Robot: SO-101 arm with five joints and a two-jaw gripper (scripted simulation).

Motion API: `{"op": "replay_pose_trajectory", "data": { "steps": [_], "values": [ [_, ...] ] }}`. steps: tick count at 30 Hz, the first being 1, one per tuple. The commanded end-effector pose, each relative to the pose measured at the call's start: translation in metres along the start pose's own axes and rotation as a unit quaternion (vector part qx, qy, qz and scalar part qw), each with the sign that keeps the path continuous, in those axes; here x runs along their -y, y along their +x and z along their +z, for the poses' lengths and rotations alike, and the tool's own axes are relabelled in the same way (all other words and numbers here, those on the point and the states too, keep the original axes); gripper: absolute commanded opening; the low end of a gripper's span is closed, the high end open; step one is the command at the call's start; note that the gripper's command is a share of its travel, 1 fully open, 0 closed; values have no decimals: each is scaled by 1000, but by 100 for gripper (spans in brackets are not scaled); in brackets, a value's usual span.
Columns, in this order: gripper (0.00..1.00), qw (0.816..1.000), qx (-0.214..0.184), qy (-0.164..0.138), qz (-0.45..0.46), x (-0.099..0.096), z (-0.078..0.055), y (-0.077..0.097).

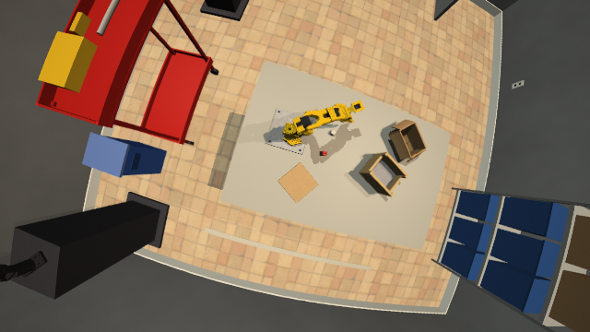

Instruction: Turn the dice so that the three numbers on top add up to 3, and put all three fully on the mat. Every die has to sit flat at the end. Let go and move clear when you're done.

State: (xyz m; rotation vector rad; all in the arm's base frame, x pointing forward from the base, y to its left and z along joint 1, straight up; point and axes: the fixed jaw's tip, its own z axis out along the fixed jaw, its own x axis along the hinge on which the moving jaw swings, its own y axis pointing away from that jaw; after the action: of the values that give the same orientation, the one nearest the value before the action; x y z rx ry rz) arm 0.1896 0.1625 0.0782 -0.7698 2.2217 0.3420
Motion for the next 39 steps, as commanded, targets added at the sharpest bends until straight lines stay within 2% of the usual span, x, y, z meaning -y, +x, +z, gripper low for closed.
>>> {"op": "replay_pose_trajectory", "data": {
  "steps": [1,5,9,19,24,31,33,39],
  "values": [
    [28,998,55,-5,0,-3,-14,-21],
    [28,994,108,-6,0,-3,-30,-38],
    [28,990,139,-7,0,-3,-40,-48],
    [28,989,147,-7,0,-3,-44,-51],
    [28,991,136,-7,-4,-4,-43,-53],
    [28,996,86,-10,-23,-8,-44,-63],
    [28,996,86,-10,-23,-8,-44,-63],
    [28,998,18,-16,-50,-12,-45,-71]
  ]
}}
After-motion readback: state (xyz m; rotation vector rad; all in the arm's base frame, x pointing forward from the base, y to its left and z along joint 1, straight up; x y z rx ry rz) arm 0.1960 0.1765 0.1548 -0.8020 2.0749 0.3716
